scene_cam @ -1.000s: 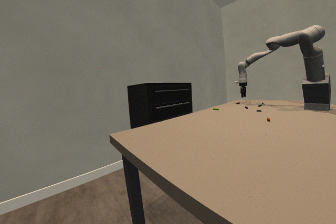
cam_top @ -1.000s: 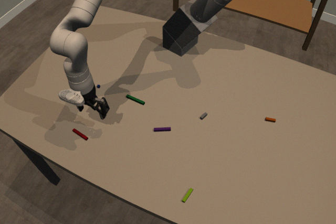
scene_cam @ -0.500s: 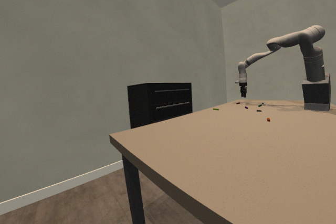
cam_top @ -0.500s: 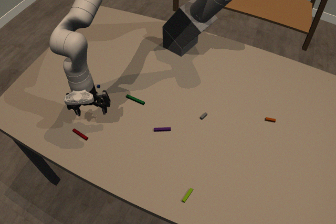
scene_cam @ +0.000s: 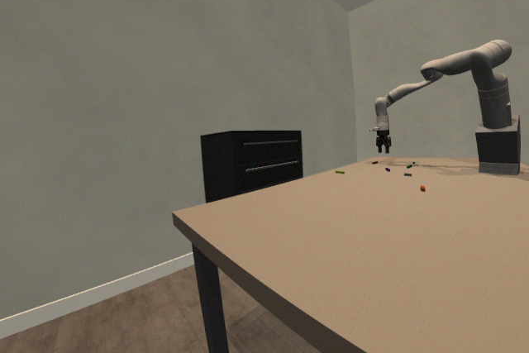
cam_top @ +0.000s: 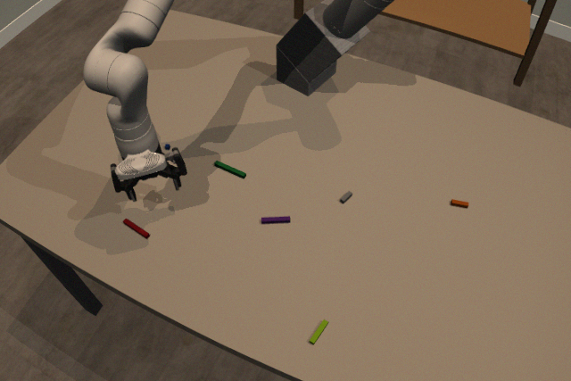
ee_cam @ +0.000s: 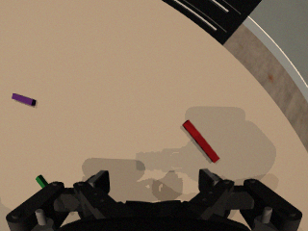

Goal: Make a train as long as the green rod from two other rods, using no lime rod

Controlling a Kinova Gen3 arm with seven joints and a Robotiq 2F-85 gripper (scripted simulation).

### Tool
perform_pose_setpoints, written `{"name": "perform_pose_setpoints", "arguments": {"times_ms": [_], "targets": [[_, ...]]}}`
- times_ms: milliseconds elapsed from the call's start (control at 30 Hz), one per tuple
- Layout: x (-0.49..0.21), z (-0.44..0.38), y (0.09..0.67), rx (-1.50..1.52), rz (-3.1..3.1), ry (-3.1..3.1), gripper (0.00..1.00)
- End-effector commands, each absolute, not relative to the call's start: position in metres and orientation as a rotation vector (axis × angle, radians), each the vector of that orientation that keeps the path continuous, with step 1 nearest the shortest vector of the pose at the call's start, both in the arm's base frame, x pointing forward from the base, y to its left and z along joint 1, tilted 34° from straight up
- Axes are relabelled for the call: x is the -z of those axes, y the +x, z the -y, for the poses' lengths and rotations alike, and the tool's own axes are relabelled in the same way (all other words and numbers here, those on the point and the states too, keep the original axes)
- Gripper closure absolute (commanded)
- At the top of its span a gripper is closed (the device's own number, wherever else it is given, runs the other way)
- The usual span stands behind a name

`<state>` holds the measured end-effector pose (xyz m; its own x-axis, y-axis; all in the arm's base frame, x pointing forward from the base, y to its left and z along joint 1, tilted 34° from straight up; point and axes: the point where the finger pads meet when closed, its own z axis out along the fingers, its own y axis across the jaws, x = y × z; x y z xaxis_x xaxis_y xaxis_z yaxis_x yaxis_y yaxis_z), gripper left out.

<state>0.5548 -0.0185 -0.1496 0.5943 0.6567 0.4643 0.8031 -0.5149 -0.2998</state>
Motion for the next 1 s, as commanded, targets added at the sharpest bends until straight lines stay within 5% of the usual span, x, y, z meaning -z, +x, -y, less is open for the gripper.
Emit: {"name": "perform_pose_setpoints", "arguments": {"times_ms": [0, 967], "targets": [[0.1491, 0.0195, 0.5553, 0.409, 1.175, -2.332, 0.0], [0.1491, 0.0197, 0.5554, 0.415, 1.194, -2.324, 0.0]]}}
